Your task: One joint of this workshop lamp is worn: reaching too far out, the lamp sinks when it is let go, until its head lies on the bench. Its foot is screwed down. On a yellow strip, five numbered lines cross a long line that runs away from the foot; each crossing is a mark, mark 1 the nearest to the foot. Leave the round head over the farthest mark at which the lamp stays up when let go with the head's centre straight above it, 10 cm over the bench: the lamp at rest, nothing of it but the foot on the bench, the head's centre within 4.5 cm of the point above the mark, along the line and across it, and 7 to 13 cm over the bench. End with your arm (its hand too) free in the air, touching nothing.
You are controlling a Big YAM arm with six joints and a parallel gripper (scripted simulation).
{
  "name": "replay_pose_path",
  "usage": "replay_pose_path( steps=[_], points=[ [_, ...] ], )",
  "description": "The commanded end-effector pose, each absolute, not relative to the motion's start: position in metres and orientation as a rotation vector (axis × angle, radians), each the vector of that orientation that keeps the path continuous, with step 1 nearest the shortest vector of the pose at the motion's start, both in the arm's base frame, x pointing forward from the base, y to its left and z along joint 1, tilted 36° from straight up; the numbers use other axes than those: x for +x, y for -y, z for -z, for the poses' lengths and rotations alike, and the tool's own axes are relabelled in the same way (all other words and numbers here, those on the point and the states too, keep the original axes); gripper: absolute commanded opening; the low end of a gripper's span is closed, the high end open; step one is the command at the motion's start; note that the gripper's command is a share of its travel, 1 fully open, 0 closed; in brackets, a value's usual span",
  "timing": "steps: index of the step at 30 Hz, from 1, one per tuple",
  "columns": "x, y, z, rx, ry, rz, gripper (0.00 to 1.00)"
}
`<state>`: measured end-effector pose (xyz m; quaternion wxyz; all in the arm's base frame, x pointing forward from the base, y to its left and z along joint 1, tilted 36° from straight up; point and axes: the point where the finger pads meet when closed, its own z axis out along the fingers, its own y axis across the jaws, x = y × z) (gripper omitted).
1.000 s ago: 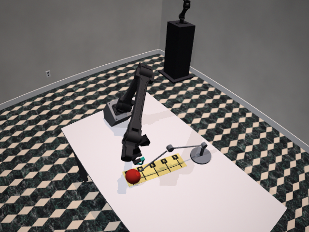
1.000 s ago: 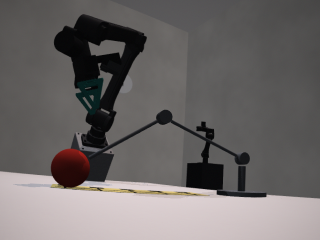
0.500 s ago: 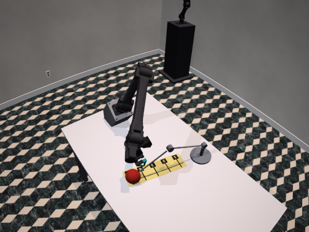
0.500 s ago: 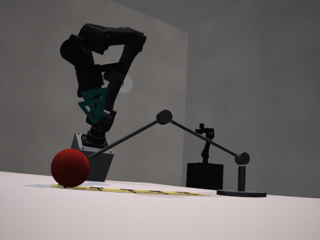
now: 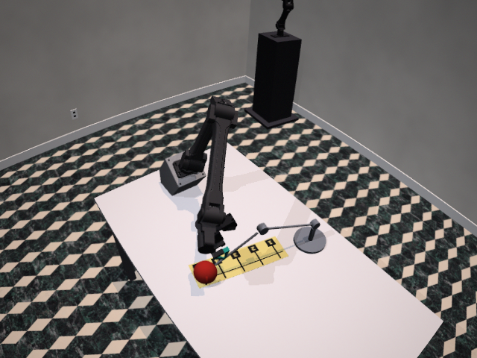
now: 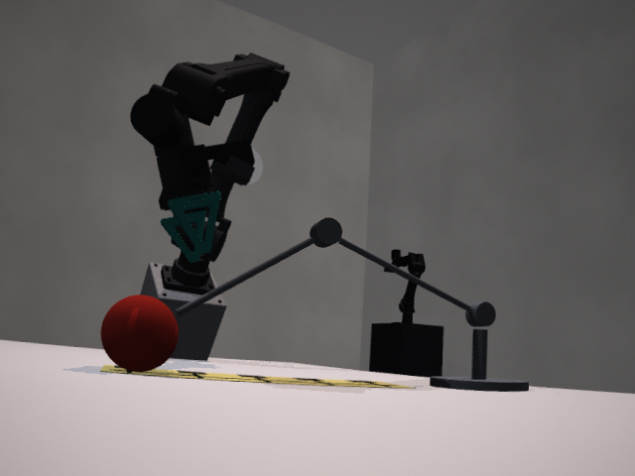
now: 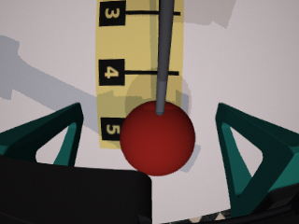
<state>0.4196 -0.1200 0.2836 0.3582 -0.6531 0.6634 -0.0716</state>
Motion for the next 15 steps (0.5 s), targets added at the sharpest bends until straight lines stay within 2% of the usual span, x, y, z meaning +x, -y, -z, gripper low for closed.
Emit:
replay_pose_path(
  steps=[1,15],
  points=[
    [0.430,0.116,-0.280,-1.675,-1.712,0.183,1.00],
    [0.444,0.105,-0.263,-1.683,-1.702,0.205,1.00]
  ],
)
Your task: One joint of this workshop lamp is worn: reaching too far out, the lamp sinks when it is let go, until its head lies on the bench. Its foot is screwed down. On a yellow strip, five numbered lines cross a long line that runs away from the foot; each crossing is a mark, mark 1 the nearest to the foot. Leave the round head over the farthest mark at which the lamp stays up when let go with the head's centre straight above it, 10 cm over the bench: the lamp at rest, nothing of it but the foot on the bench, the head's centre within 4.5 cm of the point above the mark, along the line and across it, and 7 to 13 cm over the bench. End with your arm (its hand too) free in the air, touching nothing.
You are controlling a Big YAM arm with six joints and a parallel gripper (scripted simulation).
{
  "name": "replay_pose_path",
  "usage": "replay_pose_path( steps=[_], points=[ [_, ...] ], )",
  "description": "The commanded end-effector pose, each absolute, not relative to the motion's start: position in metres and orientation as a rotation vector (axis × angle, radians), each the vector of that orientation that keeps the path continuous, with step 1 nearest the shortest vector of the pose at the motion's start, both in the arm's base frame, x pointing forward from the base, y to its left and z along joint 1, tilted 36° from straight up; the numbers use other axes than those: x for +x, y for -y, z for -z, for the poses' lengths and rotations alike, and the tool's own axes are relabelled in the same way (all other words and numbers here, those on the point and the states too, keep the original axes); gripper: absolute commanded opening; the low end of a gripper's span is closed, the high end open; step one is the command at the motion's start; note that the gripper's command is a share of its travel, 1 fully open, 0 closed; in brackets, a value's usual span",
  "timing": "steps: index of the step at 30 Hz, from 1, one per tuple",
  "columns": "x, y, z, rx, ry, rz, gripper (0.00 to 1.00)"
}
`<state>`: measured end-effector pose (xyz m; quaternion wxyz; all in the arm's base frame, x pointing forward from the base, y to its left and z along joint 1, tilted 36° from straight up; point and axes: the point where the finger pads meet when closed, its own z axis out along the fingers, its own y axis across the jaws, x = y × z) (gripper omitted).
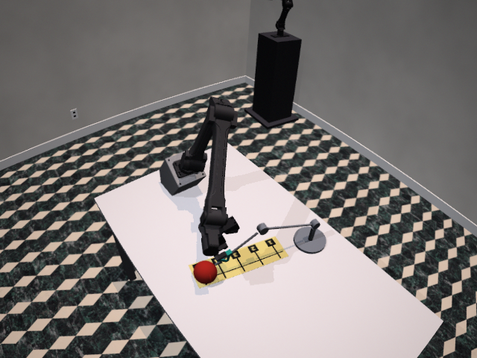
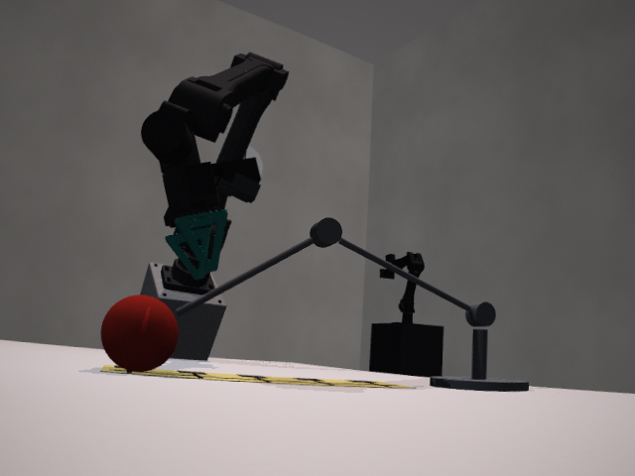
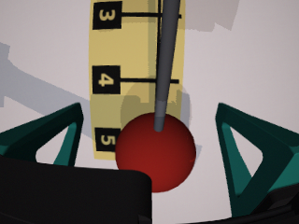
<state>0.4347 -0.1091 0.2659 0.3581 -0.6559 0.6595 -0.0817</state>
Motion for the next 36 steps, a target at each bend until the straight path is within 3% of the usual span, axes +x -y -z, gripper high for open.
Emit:
replay_pose_path(
  steps=[1,36],
  points=[
    [0.445,0.104,-0.261,-1.683,-1.701,0.207,1.00],
    [0.463,0.095,-0.247,-1.663,-1.715,0.189,1.00]
  ],
)
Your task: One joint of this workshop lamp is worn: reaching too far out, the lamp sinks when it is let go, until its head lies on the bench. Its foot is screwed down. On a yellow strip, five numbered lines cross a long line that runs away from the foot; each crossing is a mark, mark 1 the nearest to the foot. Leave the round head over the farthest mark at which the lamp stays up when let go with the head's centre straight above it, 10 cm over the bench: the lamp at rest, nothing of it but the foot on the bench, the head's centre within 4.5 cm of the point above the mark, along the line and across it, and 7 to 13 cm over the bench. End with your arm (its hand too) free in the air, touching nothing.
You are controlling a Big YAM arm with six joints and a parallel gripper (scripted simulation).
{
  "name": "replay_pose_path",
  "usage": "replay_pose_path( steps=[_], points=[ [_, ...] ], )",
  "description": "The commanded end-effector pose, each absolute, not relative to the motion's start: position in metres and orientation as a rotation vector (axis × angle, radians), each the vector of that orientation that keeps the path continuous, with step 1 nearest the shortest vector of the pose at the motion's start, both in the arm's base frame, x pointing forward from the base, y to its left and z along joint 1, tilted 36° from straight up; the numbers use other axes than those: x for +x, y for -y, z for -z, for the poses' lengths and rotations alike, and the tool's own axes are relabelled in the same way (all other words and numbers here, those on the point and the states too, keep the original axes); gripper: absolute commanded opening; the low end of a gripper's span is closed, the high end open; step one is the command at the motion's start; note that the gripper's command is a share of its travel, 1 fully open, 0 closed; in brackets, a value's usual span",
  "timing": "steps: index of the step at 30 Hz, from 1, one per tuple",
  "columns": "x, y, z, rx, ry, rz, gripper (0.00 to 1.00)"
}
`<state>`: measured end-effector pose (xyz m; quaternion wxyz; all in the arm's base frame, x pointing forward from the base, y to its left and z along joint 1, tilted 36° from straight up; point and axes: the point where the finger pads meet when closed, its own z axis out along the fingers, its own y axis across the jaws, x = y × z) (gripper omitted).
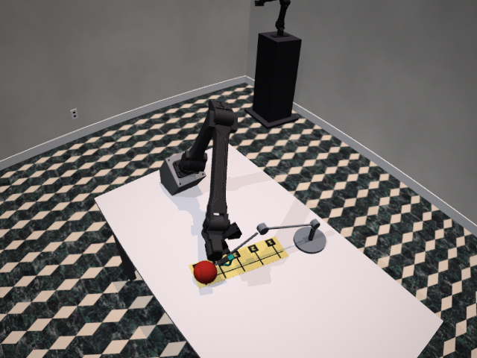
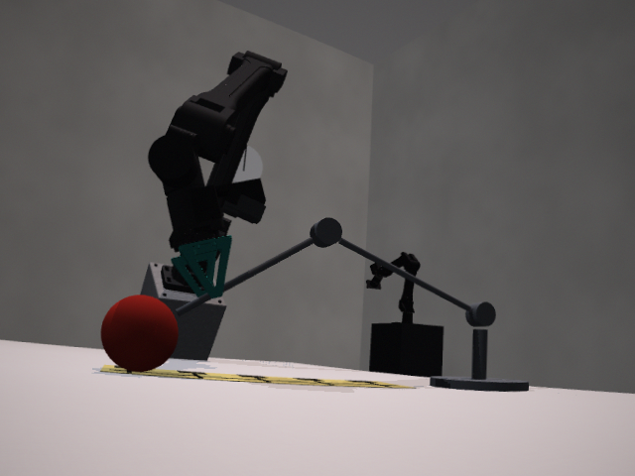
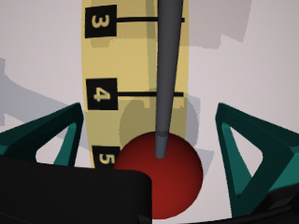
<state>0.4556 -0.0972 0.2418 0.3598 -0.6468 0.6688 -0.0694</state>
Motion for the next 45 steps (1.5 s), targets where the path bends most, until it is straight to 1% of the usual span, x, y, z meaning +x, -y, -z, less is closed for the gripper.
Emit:
replay_pose_path(
  steps=[1,5,6,39,45],
  points=[
    [0.463,0.095,-0.247,-1.663,-1.715,0.189,1.00],
    [0.463,0.095,-0.247,-1.663,-1.715,0.189,1.00],
    [0.463,0.096,-0.247,-1.663,-1.715,0.189,0.00],
    [0.457,0.098,-0.247,-1.665,-1.717,0.194,0.00],
    [0.452,0.085,-0.258,-1.660,-1.718,0.191,0.00]
  ],
)
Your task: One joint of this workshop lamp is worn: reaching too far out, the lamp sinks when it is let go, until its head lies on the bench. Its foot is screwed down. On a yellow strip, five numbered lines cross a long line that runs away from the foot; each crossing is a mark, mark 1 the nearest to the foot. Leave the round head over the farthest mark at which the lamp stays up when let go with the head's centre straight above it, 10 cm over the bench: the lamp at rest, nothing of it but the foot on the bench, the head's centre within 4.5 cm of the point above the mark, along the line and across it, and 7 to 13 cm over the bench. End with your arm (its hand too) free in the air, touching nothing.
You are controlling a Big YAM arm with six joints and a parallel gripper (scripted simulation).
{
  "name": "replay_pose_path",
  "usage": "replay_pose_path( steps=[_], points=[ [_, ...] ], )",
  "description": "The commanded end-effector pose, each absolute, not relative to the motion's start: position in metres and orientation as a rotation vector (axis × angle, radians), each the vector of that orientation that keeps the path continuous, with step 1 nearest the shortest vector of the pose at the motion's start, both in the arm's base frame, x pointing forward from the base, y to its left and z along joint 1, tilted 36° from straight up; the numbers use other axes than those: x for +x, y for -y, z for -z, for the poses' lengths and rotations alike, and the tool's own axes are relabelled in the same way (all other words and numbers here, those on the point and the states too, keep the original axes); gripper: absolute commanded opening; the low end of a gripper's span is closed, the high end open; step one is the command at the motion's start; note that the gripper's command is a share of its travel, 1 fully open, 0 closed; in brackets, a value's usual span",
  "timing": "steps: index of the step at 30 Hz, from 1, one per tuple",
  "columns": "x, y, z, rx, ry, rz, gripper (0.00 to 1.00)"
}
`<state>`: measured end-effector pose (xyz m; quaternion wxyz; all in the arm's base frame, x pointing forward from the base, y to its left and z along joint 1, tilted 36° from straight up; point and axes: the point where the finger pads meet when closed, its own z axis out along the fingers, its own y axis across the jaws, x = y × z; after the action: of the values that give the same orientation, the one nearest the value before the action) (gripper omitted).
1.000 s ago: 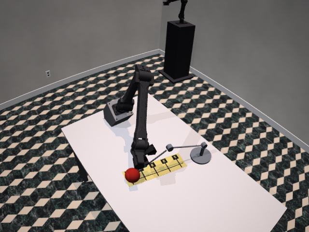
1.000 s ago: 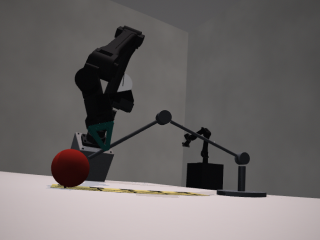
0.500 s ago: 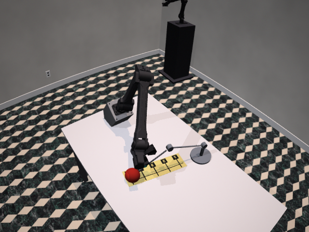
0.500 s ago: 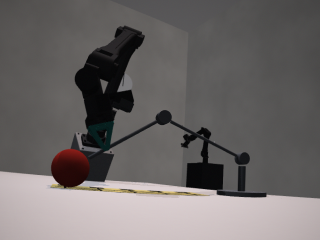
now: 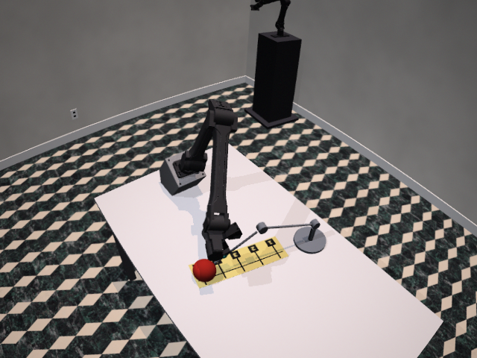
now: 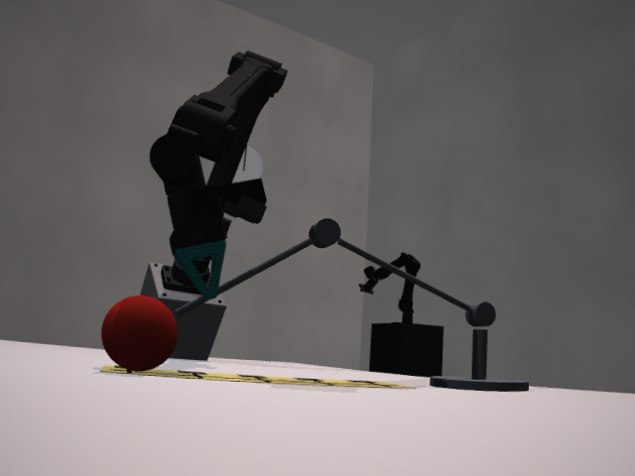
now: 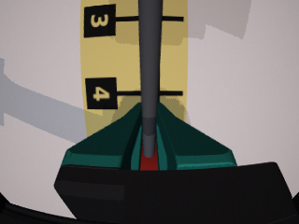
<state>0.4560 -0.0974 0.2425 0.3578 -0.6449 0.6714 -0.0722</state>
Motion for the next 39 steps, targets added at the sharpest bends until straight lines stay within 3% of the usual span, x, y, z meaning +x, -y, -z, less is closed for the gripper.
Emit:
replay_pose_path(
  steps=[1,39],
  points=[
    [0.451,0.083,-0.260,-1.660,-1.719,0.191,0.00],
    [0.442,0.062,-0.275,-1.667,-1.767,0.202,0.00]
  ],
)
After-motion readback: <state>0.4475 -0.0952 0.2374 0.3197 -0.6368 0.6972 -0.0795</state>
